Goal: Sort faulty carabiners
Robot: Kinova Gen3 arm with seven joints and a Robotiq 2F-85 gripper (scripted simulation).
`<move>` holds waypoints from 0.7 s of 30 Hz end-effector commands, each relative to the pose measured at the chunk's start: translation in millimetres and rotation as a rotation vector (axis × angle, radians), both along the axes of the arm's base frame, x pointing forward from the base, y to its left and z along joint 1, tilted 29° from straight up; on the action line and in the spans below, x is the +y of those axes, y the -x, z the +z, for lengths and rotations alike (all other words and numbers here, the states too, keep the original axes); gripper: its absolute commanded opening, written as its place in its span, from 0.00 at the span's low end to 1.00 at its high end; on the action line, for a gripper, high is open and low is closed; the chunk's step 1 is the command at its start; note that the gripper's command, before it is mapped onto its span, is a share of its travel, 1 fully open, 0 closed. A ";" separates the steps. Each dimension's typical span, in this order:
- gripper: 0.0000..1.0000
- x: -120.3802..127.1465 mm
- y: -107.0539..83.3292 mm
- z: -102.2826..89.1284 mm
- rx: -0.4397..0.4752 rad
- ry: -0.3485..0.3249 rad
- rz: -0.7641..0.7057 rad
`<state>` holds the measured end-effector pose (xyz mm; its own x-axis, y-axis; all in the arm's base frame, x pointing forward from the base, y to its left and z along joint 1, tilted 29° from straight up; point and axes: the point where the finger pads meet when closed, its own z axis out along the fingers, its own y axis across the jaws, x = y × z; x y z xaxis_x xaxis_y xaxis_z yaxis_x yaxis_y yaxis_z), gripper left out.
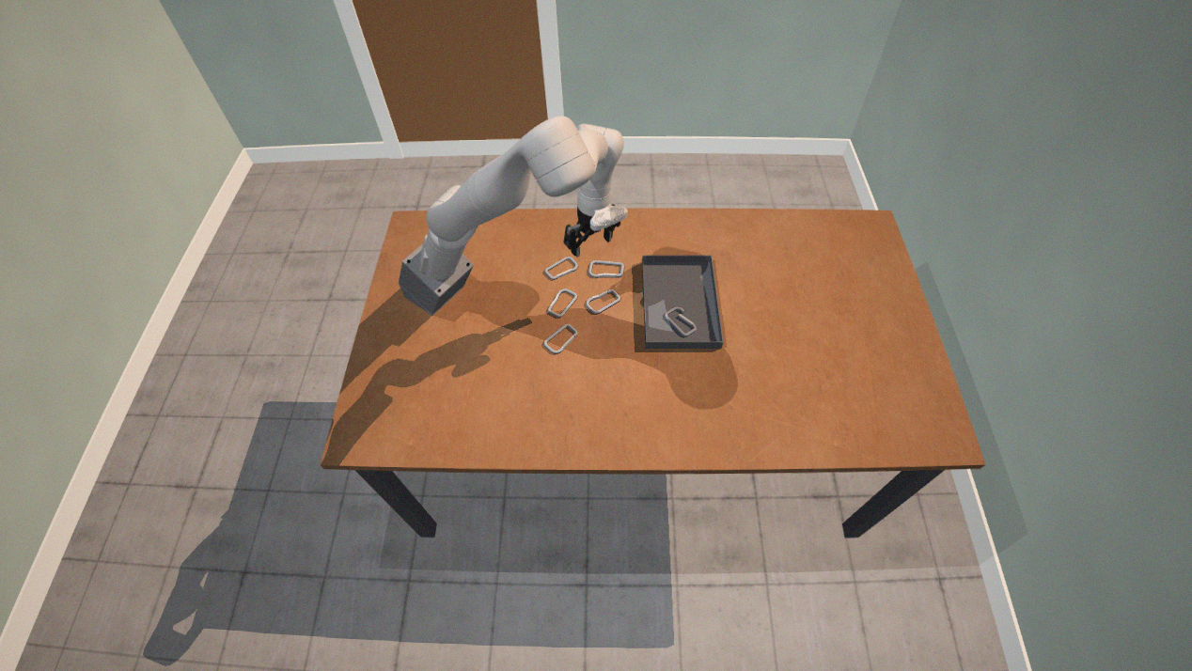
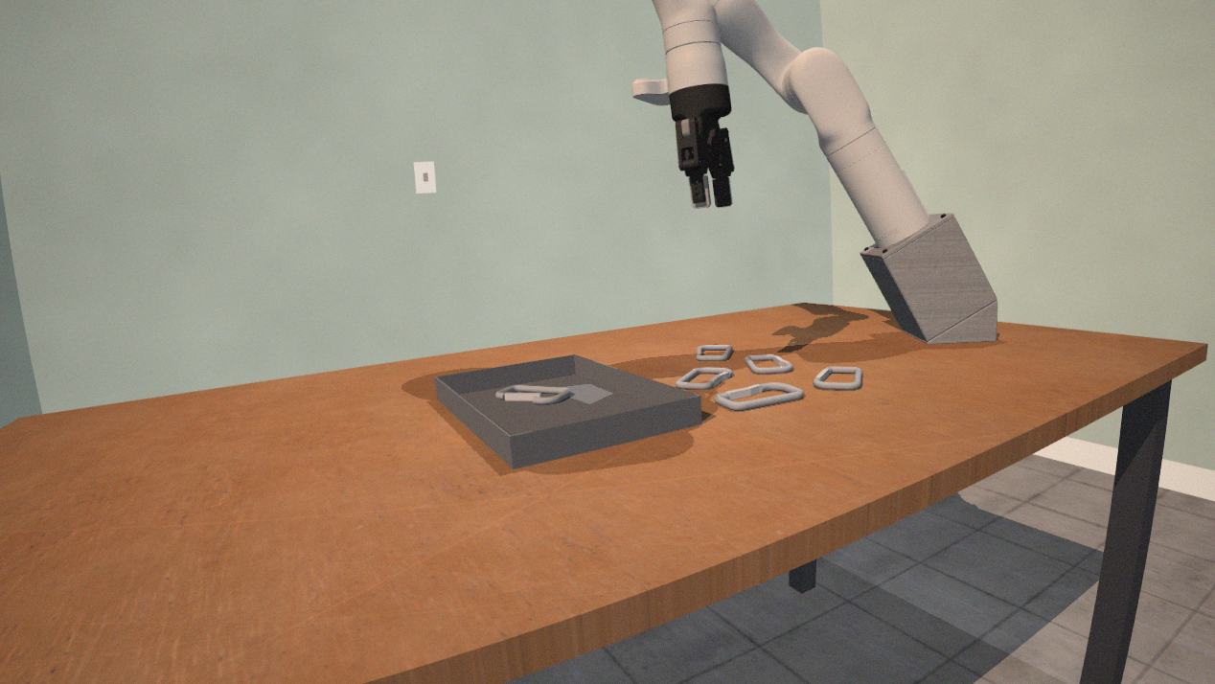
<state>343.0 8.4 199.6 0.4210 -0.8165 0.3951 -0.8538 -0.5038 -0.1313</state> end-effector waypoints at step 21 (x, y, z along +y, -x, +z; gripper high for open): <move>1.00 22.1 113.6 30.2 -0.045 0.031 0.013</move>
